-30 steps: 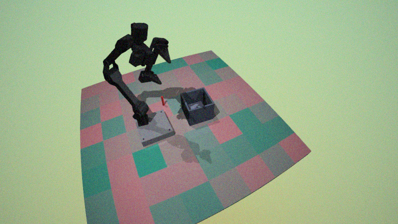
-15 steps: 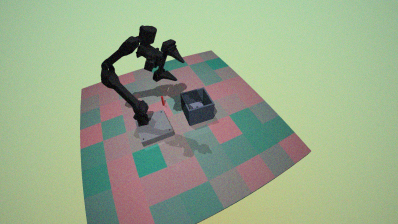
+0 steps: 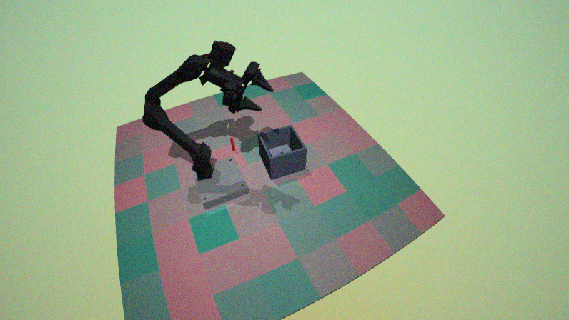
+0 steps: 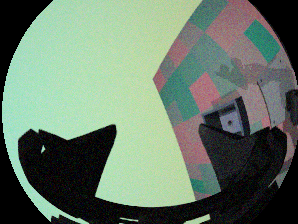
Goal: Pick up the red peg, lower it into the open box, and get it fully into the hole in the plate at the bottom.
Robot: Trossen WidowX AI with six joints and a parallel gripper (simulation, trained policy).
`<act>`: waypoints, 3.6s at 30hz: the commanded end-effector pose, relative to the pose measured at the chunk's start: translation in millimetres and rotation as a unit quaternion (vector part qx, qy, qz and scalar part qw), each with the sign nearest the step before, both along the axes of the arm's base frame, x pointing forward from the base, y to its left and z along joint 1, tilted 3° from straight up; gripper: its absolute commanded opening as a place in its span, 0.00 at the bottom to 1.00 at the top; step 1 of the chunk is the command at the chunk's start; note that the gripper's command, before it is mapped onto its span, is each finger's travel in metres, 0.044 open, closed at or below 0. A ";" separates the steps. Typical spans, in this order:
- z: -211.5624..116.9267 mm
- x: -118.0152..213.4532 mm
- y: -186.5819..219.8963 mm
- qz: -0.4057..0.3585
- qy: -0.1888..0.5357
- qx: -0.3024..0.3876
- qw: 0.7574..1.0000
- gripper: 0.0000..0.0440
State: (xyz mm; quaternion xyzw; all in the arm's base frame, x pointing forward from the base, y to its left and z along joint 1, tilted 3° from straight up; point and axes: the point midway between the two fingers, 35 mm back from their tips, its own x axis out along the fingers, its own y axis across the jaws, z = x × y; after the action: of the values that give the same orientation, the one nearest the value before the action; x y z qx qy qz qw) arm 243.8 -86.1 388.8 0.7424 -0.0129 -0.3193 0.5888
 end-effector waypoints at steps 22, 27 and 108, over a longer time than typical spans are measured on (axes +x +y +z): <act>-90.1 11.4 124.5 0.178 0.131 0.186 0.957 1.00; -110.2 3.7 149.4 0.213 0.177 0.205 0.939 0.99; -353.4 -90.7 233.4 0.412 0.542 0.076 0.728 0.14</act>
State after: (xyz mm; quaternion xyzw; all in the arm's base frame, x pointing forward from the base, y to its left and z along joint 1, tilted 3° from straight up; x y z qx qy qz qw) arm 149.5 144.7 36.6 0.4197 0.6382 -0.4023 0.5047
